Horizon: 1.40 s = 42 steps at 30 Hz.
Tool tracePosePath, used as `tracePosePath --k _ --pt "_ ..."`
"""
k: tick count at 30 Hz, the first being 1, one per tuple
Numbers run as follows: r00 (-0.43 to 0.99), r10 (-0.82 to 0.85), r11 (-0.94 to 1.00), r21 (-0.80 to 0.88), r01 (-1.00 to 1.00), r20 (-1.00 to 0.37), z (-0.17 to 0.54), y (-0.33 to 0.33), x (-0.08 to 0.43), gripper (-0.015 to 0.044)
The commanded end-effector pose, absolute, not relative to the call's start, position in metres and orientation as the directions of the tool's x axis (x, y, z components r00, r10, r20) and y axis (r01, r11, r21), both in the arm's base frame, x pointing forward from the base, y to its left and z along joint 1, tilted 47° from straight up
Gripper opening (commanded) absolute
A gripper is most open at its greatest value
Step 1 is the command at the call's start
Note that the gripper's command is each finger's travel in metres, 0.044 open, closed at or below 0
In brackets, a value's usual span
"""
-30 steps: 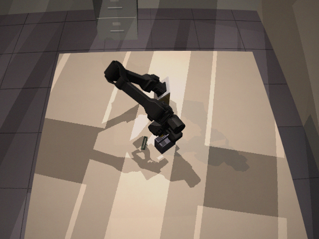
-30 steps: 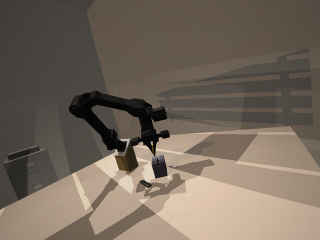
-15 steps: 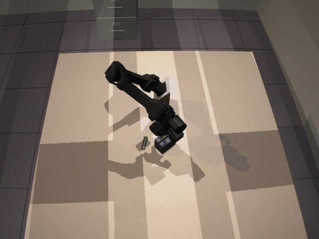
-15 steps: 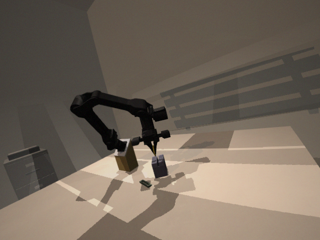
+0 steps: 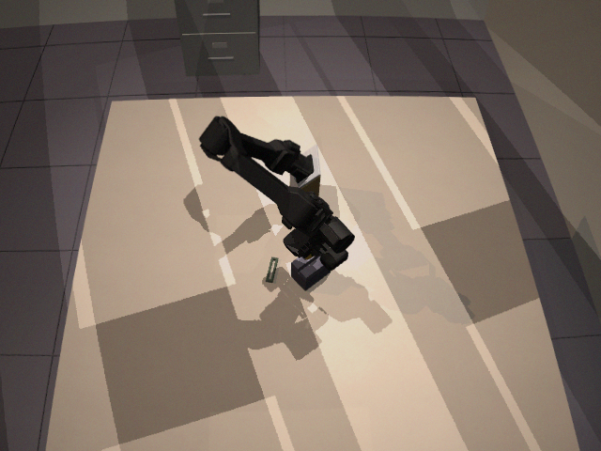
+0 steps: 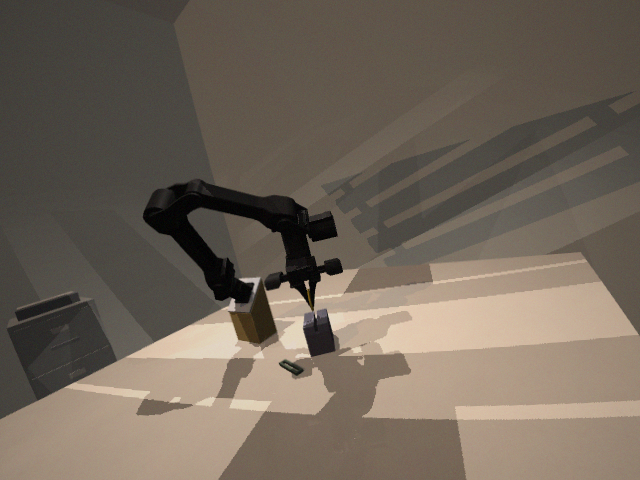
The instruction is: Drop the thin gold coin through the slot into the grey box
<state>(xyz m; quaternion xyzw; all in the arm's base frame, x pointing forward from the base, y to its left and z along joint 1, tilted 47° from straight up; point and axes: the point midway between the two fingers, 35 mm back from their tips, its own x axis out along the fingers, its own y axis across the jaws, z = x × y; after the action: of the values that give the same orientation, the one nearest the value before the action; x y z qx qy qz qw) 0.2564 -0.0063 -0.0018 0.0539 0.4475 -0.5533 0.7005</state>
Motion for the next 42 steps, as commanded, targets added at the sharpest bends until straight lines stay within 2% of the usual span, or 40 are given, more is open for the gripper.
tracePosePath --k 1,42 --pt "-0.013 -0.725 0.381 -0.418 0.825 -0.688 -0.004 -0.004 0.257 0.0000" --pt "-0.013 -0.728 0.387 -0.425 0.818 -0.686 -0.014 -0.018 0.256 0.0000"
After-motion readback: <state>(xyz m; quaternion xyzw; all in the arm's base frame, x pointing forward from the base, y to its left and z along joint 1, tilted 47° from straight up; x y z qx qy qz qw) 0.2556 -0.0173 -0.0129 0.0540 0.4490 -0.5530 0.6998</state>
